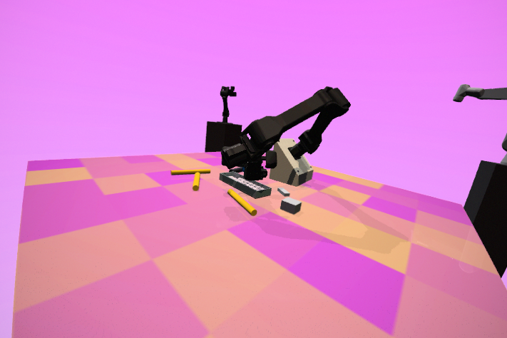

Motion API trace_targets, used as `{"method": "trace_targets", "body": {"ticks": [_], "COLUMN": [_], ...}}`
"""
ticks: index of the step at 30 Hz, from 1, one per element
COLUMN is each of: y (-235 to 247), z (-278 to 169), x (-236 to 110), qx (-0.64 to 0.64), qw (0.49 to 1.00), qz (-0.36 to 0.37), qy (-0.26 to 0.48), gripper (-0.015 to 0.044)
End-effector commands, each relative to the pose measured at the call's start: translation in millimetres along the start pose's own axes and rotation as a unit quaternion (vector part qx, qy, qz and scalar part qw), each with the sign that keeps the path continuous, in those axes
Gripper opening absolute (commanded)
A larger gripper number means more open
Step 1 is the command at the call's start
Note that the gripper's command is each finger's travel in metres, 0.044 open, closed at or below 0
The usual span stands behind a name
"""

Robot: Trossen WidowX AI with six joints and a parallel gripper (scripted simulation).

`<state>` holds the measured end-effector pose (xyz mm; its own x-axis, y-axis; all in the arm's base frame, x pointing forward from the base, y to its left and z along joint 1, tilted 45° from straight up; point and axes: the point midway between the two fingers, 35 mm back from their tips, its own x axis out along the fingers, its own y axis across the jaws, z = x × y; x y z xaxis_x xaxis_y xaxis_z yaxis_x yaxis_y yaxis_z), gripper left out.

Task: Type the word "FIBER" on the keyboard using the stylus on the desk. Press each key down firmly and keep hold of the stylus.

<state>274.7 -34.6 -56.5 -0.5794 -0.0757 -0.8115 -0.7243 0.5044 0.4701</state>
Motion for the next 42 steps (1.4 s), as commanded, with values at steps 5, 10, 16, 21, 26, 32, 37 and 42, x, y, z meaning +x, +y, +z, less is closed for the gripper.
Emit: {"method": "trace_targets", "body": {"ticks": [5, 10, 16, 21, 26, 32, 37, 42], "y": [-1, -1, -1, 7, 10, 10, 10, 9], "z": [-24, -24, -22, -19, -17, -12, 0, 3], "x": [-14, -14, -12, -25, -31, -28, -20, -20], "qx": [0.003, 0.003, 0.005, 0.004, 0.003, 0.003, 0.003, 0.003], "qw": [1.000, 1.000, 1.000, 1.000, 1.000, 1.000, 1.000, 1.000], "qz": [-0.004, -0.004, -0.002, -0.004, -0.005, -0.005, -0.005, -0.005], "qy": [0.001, 0.001, 0.000, 0.000, 0.001, 0.000, 0.000, 0.000], "gripper": [0.0081, 0.0081, 0.0071, 0.0000, 0.0000, 0.0000, 0.0000, 0.0079]}}
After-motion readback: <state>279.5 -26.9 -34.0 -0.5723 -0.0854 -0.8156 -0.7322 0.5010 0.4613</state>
